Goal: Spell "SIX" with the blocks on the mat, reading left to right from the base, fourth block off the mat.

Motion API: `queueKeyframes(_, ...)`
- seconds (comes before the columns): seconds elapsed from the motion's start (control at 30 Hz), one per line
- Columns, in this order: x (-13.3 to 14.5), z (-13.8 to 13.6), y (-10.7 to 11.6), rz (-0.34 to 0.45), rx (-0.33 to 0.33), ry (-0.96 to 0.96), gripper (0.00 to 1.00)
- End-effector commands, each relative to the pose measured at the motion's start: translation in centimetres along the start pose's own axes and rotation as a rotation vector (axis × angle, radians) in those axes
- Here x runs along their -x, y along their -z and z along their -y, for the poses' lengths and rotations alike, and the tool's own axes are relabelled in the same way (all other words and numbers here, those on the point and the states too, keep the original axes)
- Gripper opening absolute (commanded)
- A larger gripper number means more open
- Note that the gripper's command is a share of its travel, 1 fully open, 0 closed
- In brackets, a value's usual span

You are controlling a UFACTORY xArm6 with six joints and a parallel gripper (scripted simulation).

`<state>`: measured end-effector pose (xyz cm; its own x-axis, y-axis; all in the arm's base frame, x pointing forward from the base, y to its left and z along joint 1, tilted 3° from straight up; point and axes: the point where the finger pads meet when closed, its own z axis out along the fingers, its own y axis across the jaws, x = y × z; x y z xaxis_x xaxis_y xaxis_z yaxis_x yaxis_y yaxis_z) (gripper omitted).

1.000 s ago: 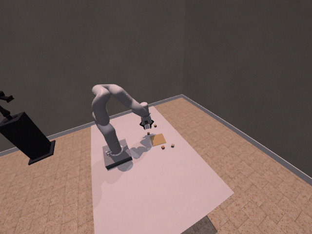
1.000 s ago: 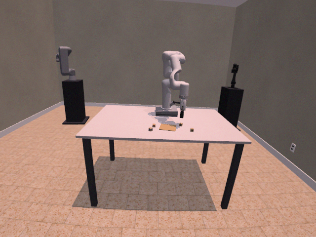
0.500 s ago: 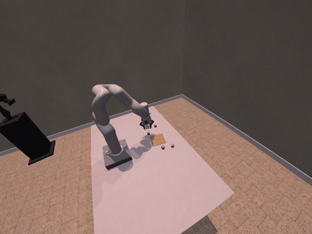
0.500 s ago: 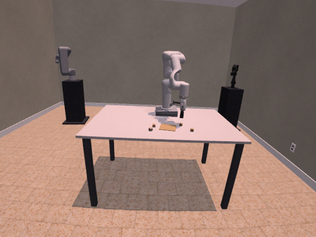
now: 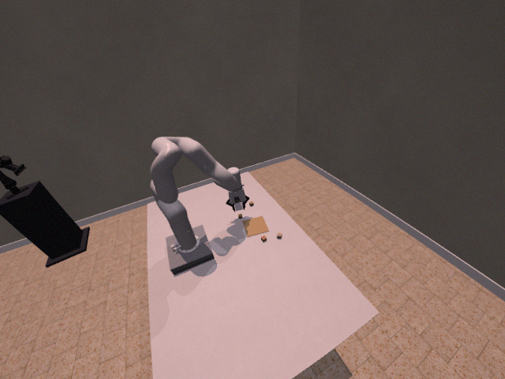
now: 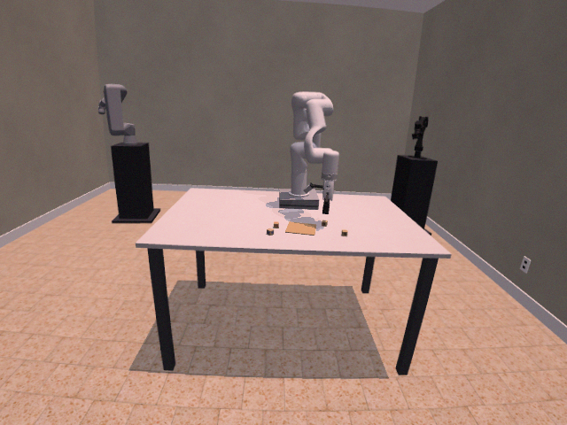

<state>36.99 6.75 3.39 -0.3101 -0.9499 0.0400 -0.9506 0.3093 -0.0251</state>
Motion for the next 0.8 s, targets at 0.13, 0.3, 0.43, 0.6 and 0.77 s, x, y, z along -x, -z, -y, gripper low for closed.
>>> queueKeyframes(0.13,0.1,0.1,-0.9,0.002,-0.004,0.0,0.63)
queueKeyframes(0.3,0.1,0.1,-1.7,0.002,-0.004,0.0,0.63)
queueKeyframes(0.43,0.1,0.1,-2.3,0.002,-0.004,0.0,0.63)
queueKeyframes(0.6,0.1,0.1,-2.7,0.002,-0.004,0.0,0.63)
queueKeyframes(0.77,0.2,0.1,-3.3,0.002,-0.004,0.0,0.63)
